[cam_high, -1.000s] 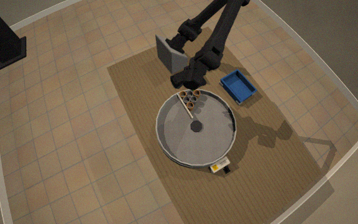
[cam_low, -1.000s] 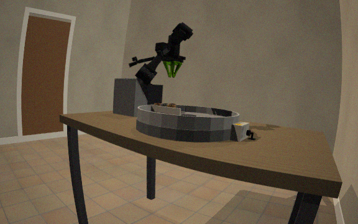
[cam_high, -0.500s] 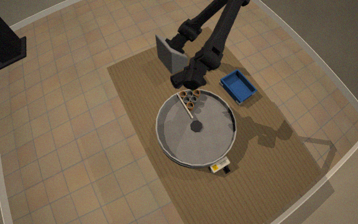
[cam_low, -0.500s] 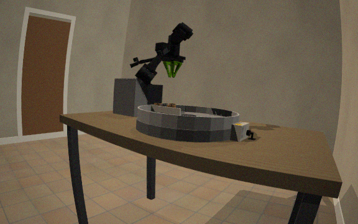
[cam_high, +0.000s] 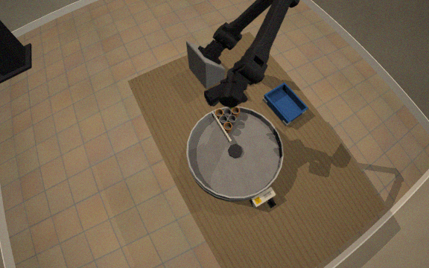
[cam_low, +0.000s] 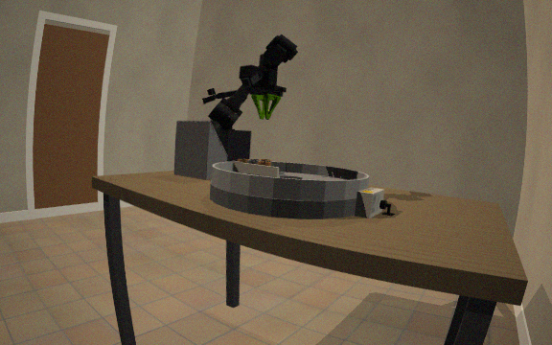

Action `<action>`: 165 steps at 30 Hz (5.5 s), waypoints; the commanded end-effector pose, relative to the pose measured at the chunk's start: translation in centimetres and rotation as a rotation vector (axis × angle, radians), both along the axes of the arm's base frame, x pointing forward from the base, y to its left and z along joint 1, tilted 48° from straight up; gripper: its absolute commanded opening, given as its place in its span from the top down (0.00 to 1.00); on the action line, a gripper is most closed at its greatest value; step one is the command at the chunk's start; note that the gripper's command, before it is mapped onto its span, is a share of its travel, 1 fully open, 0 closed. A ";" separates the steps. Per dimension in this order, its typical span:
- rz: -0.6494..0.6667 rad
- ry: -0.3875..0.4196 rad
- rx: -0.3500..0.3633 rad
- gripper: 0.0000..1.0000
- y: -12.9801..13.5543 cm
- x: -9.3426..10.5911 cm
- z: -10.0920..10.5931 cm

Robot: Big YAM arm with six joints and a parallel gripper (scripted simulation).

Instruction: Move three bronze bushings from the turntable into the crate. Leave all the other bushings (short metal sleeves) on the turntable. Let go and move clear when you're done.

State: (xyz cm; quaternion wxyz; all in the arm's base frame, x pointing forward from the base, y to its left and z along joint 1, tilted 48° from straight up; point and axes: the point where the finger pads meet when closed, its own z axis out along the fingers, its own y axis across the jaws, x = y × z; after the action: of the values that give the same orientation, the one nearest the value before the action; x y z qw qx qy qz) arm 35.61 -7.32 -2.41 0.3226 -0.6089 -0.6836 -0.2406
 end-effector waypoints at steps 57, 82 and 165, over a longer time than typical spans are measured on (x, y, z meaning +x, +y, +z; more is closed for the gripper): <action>-0.011 -0.006 -0.002 0.86 5.7 3.0 -8.2; -0.007 -0.017 -0.008 0.86 5.7 3.6 -8.3; 0.001 -0.024 -0.008 0.86 7.8 3.1 -9.2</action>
State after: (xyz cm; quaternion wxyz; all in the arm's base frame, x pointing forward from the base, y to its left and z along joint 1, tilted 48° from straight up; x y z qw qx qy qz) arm 37.48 0.64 -12.17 0.3229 -0.6083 -0.6839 -0.2408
